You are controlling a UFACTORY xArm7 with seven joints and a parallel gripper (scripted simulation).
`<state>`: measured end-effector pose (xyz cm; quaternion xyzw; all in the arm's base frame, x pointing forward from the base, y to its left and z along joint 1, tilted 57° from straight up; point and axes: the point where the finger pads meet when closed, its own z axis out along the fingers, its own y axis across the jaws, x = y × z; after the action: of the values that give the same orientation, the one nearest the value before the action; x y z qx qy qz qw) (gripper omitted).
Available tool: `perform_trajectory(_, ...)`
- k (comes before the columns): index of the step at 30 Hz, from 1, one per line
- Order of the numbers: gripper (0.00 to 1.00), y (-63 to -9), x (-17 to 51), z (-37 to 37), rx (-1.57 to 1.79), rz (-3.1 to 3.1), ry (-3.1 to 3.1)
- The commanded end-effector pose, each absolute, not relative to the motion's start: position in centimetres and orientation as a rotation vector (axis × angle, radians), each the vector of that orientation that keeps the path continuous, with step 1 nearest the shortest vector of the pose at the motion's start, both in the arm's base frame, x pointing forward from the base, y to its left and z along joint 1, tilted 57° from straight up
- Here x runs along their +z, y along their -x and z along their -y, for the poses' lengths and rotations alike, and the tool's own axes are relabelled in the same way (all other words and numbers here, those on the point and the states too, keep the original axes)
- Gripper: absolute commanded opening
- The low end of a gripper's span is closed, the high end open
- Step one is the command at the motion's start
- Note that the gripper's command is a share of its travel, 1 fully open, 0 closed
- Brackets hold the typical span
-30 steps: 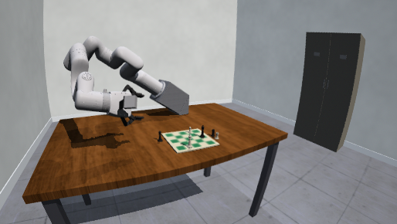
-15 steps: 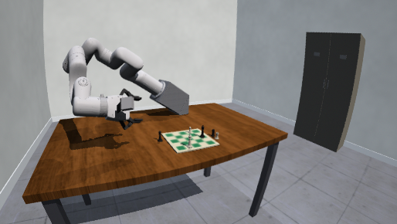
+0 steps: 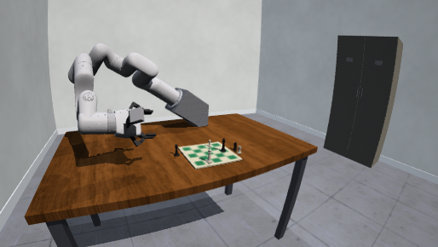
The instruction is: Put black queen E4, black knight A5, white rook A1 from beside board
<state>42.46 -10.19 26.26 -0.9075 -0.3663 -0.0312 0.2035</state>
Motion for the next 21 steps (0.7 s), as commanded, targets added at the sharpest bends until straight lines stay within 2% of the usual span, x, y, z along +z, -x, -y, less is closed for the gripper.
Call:
perform_trajectory(1,1.00,-42.5,26.4,10.1,-0.090,1.030,2.529)
perform_trajectory(21,1.00,-43.0,27.0,12.6,-0.221,1.246,2.364)
